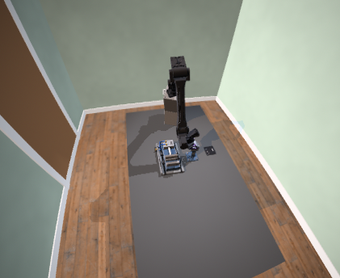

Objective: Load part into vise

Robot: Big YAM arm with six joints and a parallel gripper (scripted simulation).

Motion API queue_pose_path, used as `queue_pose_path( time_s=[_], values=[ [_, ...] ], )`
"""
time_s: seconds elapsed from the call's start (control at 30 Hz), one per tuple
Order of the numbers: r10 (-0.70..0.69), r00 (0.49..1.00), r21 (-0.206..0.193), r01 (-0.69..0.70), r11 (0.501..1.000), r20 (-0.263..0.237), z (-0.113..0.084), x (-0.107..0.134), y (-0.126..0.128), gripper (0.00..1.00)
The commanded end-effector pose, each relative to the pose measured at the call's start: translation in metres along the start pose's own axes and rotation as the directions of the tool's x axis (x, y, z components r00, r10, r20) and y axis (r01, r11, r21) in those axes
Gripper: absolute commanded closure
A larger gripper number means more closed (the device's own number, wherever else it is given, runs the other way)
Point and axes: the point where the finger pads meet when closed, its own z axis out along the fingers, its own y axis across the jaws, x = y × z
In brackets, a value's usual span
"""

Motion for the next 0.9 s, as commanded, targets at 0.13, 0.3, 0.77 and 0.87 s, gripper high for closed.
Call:
queue_pose_path(
  time_s=[0.13,0.3,0.77,0.87],
  values=[
    [-0.002,1.000,0.009,0.002,1.000,-0.001,-0.0031,0.0045,-0.0055,1.00],
    [-0.002,1.000,0.009,0.002,1.000,-0.001,-0.0031,0.0045,-0.0055,1.00],
    [-0.004,1.000,0.012,0.004,1.000,-0.001,-0.0052,0.0026,-0.0065,1.00],
    [-0.006,1.000,0.014,0.006,1.000,-0.001,-0.0074,0.0007,-0.0076,1.00]
  ],
)
